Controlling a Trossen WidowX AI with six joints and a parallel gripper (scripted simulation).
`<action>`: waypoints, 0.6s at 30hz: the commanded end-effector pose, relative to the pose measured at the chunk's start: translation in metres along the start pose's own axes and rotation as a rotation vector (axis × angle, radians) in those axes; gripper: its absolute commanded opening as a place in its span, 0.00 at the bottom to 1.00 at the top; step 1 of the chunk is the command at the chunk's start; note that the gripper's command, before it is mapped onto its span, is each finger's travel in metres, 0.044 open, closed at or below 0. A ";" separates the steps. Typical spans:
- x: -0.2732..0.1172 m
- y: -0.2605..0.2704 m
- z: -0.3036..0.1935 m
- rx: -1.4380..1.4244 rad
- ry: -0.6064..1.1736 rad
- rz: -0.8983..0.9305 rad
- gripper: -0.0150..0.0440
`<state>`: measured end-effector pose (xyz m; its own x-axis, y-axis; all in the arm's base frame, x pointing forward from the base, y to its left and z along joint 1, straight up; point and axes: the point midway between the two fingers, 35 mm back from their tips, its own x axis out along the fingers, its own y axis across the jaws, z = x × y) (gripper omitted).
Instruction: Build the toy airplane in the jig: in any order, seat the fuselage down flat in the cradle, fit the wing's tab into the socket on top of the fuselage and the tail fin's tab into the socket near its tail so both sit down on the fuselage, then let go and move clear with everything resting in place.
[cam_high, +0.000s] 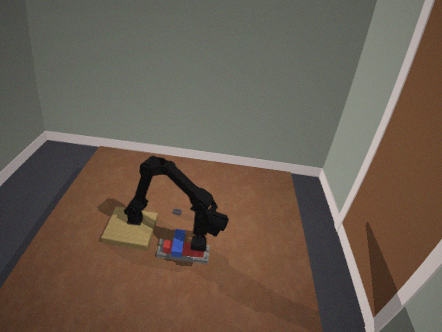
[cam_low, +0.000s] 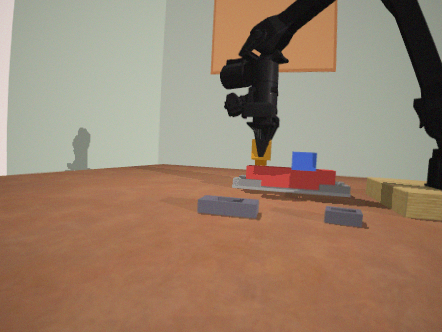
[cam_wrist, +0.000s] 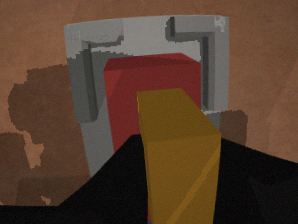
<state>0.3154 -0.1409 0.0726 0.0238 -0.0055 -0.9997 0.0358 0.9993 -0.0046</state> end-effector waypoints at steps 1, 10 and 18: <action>0.006 0.000 0.000 -0.003 0.000 -0.003 0.36; 0.004 0.000 -0.001 0.000 0.002 0.001 0.26; 0.004 0.000 -0.001 0.000 0.002 0.001 0.43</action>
<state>0.3148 -0.1407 0.0678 0.0219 -0.0046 -0.9998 0.0357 0.9994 -0.0038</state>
